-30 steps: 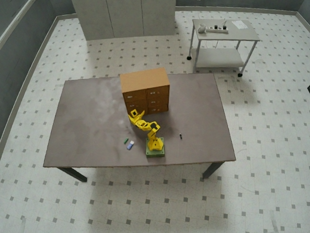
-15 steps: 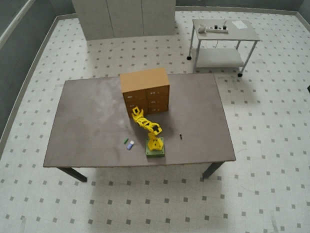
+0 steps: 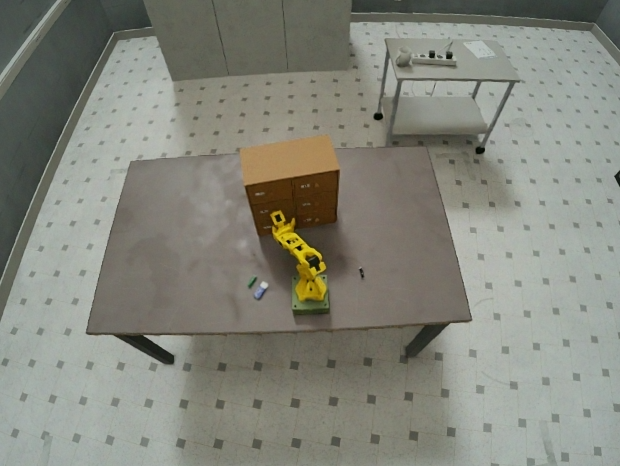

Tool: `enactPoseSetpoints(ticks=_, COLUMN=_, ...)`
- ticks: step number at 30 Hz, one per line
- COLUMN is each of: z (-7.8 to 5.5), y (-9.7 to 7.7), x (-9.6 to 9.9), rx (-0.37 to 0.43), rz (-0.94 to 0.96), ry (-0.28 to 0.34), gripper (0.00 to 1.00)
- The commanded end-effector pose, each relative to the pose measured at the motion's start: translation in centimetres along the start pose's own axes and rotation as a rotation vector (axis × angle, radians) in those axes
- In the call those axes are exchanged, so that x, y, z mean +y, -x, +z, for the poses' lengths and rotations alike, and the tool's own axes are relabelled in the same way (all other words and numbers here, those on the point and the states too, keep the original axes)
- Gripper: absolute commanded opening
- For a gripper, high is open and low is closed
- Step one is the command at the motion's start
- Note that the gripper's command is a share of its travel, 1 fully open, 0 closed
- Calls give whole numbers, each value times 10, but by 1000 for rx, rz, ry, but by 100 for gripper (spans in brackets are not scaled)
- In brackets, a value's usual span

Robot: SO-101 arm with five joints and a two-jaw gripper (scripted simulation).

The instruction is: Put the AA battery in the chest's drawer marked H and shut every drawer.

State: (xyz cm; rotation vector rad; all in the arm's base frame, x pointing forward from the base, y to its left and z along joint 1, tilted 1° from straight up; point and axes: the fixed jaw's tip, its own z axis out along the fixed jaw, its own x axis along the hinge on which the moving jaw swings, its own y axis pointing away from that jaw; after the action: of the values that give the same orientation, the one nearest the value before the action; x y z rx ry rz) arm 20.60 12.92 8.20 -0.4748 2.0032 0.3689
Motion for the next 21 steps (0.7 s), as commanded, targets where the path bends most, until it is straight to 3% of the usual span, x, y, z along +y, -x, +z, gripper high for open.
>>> enactPoseSetpoints(ticks=1, z=-3, y=2, x=-8, rx=32, rz=0, ry=-31, gripper=50)
enactPoseSetpoints(ticks=21, z=-30, y=-19, x=-44, rx=277, rz=59, ry=-176, gripper=50)
